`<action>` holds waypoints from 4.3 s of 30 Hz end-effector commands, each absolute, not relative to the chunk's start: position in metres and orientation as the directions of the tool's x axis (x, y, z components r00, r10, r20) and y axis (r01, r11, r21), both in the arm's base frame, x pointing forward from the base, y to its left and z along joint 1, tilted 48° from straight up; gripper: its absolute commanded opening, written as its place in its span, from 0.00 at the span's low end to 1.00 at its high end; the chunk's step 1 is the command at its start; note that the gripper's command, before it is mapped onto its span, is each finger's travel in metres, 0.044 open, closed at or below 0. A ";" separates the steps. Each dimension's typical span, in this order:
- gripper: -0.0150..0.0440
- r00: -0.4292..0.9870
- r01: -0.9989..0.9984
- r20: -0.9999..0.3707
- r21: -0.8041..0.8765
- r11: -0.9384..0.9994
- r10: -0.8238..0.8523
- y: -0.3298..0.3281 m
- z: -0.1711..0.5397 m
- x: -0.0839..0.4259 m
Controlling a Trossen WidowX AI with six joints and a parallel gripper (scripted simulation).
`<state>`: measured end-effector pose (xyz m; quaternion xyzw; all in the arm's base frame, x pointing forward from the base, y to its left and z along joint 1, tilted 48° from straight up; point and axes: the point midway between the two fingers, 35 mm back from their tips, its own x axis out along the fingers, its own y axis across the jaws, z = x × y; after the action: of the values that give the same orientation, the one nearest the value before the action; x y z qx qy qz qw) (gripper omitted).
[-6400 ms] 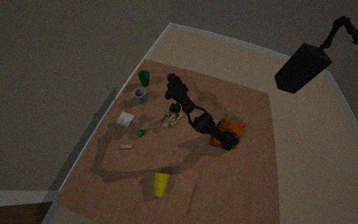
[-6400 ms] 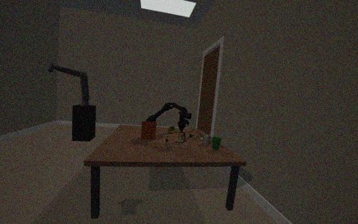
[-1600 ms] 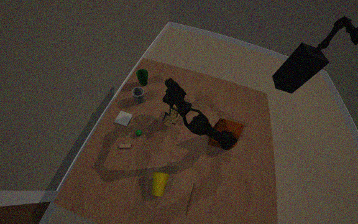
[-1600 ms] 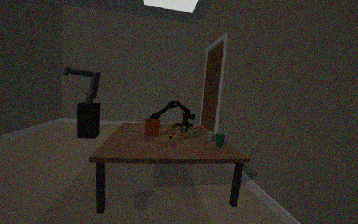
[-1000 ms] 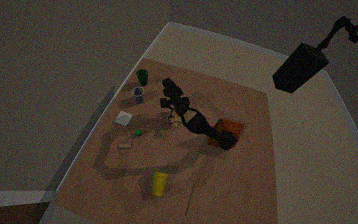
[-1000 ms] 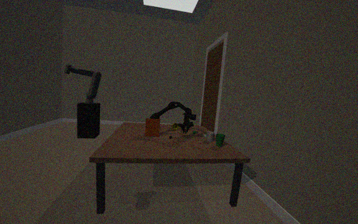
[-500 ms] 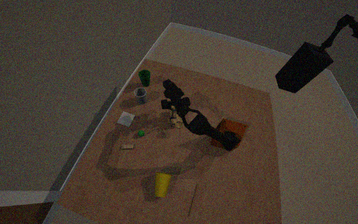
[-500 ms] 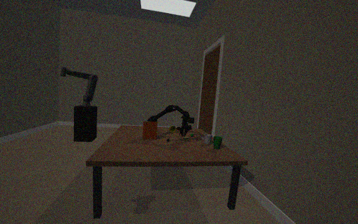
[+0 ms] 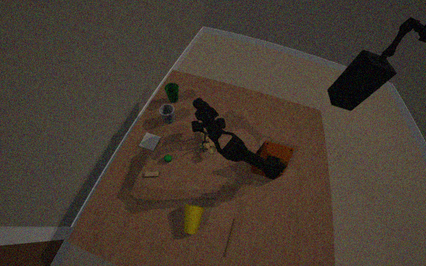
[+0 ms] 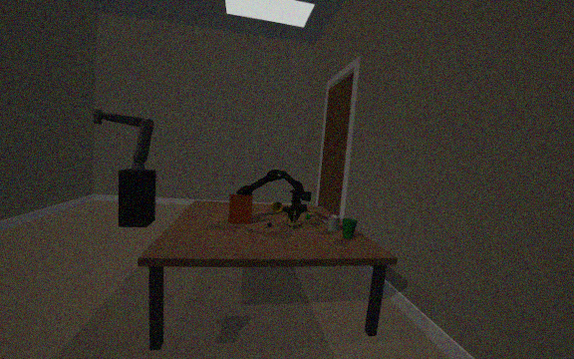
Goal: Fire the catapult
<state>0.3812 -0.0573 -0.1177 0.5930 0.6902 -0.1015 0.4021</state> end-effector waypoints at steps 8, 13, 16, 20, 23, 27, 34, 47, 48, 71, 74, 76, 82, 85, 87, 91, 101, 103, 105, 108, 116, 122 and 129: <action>0.25 0.026 0.900 -0.675 0.337 0.276 0.737 -0.049 -0.125 0.381; 0.25 0.026 0.900 -0.675 0.337 0.276 0.737 -0.049 -0.125 0.381; 0.39 0.026 0.900 -0.675 0.337 0.276 0.737 -0.049 -0.125 0.381; 0.57 0.026 0.900 -0.675 0.337 0.276 0.737 -0.049 -0.125 0.381; 0.70 0.026 0.900 -0.675 0.337 0.276 0.737 -0.049 -0.125 0.381; 0.88 0.026 0.900 -0.675 0.337 0.276 0.737 -0.049 -0.125 0.381; 1.00 0.027 0.902 -0.679 0.333 0.275 0.734 -0.116 -0.066 0.379; 1.00 0.032 0.899 -0.673 0.343 0.272 0.739 -0.112 -0.069 0.377; 1.00 0.032 0.899 -0.673 0.343 0.272 0.739 -0.102 -0.078 0.378; 1.00 0.033 0.899 -0.672 0.343 0.272 0.740 -0.067 -0.109 0.380; 1.00 0.033 0.899 -0.672 0.343 0.272 0.740 -0.064 -0.113 0.380; 1.00 0.033 0.899 -0.671 0.343 0.272 0.740 -0.061 -0.115 0.380; 1.00 0.033 0.899 -0.671 0.344 0.271 0.741 -0.054 -0.121 0.380; 1.00 0.033 0.899 -0.671 0.344 0.271 0.741 -0.050 -0.124 0.380; 1.00 0.033 0.899 -0.670 0.344 0.271 0.741 -0.048 -0.126 0.380; 1.00 0.033 0.899 -0.670 0.344 0.271 0.742 -0.045 -0.129 0.380; 0.73 0.036 0.896 -0.674 0.348 0.275 0.738 -0.048 -0.127 0.381; 0.64 0.036 0.896 -0.674 0.348 0.275 0.738 -0.048 -0.127 0.381; 0.56 0.036 0.896 -0.674 0.348 0.275 0.738 -0.048 -0.127 0.381; 0.45 0.036 0.896 -0.674 0.348 0.275 0.738 -0.048 -0.127 0.381; 0.25 0.036 0.897 -0.676 0.346 0.275 0.736 -0.078 -0.102 0.380; 0.25 0.035 0.895 -0.676 0.349 0.278 0.736 -0.086 -0.094 0.379; 0.25 0.035 0.779 -0.675 0.480 0.403 0.737 -0.085 -0.095 0.379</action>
<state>0.3791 -0.0829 -0.0956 0.5697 0.6927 -0.0582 0.4384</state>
